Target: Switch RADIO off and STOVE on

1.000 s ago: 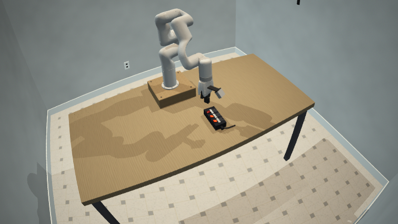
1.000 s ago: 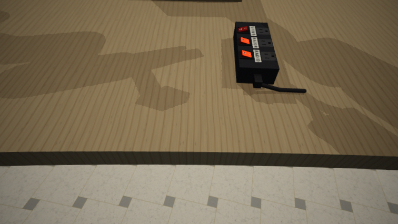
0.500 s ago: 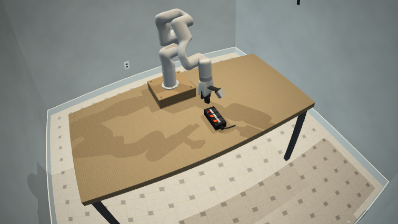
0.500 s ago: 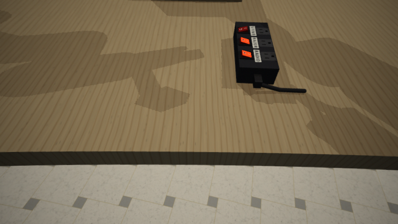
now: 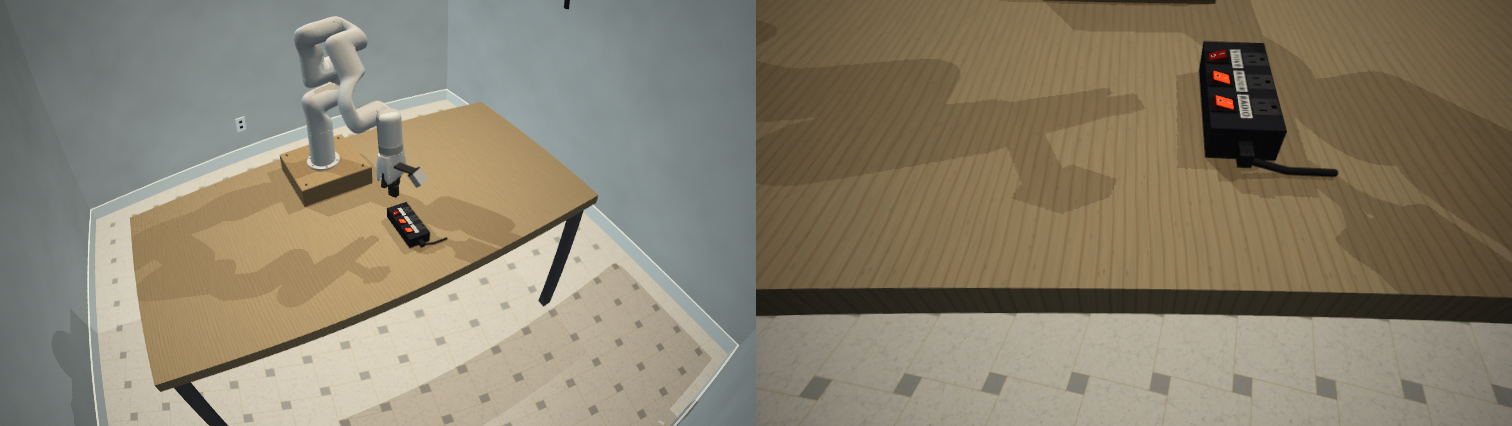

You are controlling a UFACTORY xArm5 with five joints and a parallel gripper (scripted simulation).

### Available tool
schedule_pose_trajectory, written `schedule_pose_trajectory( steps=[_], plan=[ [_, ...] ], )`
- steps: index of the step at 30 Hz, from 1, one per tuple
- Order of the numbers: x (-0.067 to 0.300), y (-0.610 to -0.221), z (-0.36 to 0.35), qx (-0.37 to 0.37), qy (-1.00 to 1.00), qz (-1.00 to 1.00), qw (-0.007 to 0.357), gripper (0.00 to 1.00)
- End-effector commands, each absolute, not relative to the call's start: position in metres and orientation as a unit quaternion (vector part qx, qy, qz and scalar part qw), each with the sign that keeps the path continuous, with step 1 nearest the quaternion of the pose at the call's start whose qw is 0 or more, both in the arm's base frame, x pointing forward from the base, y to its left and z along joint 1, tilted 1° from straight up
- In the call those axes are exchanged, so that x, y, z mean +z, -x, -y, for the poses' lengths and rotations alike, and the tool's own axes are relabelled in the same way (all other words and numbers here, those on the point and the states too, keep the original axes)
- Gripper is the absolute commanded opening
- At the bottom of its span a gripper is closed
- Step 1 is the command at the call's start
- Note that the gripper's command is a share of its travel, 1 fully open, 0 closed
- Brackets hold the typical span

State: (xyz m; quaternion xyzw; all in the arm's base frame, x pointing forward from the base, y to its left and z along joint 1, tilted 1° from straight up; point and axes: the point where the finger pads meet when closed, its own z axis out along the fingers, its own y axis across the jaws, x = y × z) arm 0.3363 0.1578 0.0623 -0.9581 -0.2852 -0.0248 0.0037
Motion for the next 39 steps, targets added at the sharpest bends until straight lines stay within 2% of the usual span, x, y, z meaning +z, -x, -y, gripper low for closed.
schedule_pose_trajectory(
  steps=[1, 33, 39],
  plan=[
    [0.063, -0.337, -0.158, -0.026, 0.958, 0.285, 0.004, 0.0],
    [0.063, -0.337, -0.158, -0.026, 0.958, 0.285, 0.004, 0.0],
    [0.052, -0.336, -0.157, -0.026, 0.958, 0.285, 0.004, 0.0]
  ],
)
